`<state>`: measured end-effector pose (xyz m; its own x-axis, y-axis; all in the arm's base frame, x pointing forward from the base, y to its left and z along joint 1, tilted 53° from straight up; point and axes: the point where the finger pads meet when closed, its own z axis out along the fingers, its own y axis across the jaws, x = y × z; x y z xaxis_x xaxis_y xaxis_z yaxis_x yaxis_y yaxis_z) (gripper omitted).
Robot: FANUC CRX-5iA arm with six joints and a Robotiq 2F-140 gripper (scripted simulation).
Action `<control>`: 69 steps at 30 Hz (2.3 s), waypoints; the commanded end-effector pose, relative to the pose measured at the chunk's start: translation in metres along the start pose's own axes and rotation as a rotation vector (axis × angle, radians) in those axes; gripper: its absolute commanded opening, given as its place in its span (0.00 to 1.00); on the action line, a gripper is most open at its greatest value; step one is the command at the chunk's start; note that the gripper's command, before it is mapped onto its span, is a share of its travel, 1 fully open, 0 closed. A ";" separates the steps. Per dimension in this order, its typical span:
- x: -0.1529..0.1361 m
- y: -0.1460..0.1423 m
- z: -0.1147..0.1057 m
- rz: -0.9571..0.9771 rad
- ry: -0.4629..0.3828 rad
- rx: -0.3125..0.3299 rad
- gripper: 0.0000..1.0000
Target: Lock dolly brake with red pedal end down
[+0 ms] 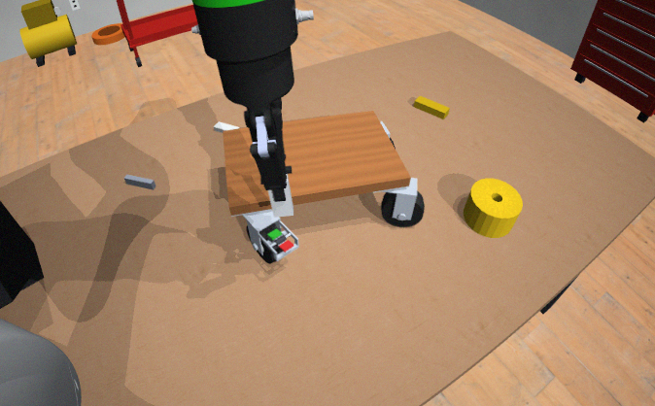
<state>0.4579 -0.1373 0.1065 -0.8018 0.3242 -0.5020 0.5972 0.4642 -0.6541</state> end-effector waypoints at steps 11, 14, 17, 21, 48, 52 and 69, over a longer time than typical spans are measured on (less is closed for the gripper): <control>0.000 0.000 0.000 -0.620 0.066 -0.027 0.00; 0.000 0.000 0.000 -0.620 0.066 -0.027 0.00; 0.000 0.000 0.000 -0.620 0.066 -0.027 0.00; 0.000 0.000 0.000 -0.620 0.066 -0.027 0.00; 0.000 0.000 0.005 -0.620 0.066 -0.027 0.00; 0.001 0.000 0.011 -0.620 0.066 -0.027 0.00; 0.003 0.000 0.041 -0.620 0.066 -0.027 0.00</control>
<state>0.4567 -0.1678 0.0837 -0.9993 0.0381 0.0035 0.0202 0.6027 -0.7977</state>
